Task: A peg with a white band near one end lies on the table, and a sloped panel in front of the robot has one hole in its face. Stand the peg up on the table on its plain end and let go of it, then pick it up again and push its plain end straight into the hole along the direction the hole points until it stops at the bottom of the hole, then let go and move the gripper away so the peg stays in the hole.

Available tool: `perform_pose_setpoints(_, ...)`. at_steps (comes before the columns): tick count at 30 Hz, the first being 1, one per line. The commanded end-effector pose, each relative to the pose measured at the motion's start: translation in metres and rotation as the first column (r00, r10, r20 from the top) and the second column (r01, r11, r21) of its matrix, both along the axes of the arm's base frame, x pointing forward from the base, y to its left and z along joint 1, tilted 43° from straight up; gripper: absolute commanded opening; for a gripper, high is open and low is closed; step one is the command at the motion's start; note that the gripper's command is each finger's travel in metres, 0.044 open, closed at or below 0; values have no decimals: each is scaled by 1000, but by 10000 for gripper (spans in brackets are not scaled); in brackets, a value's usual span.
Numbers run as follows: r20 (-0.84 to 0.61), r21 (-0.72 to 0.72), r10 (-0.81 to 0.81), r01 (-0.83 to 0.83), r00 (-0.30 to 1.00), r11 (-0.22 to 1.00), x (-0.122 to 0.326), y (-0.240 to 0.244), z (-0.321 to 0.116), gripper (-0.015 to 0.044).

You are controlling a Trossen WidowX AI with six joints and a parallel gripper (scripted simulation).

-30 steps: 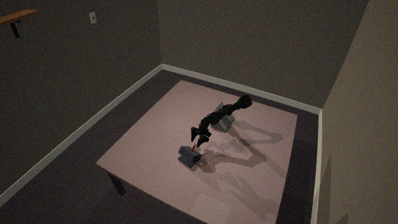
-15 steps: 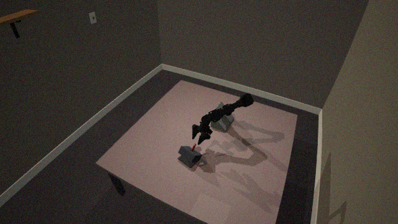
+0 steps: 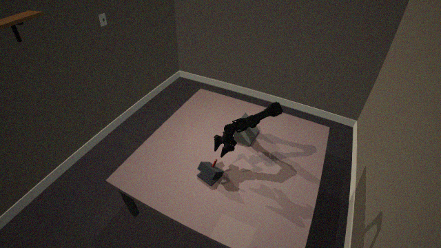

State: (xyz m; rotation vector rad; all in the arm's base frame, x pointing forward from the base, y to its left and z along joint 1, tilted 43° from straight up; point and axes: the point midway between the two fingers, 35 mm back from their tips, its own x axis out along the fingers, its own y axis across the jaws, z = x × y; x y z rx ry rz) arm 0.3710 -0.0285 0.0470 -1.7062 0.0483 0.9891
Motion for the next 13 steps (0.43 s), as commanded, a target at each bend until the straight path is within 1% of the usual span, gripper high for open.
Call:
perform_pose_setpoints(1,2,1,4,-4,1000,1000,-4,-2,4,440)
perform_pose_setpoints(13,3,1,2,-2,1000,1000,-14,-10,13,440)
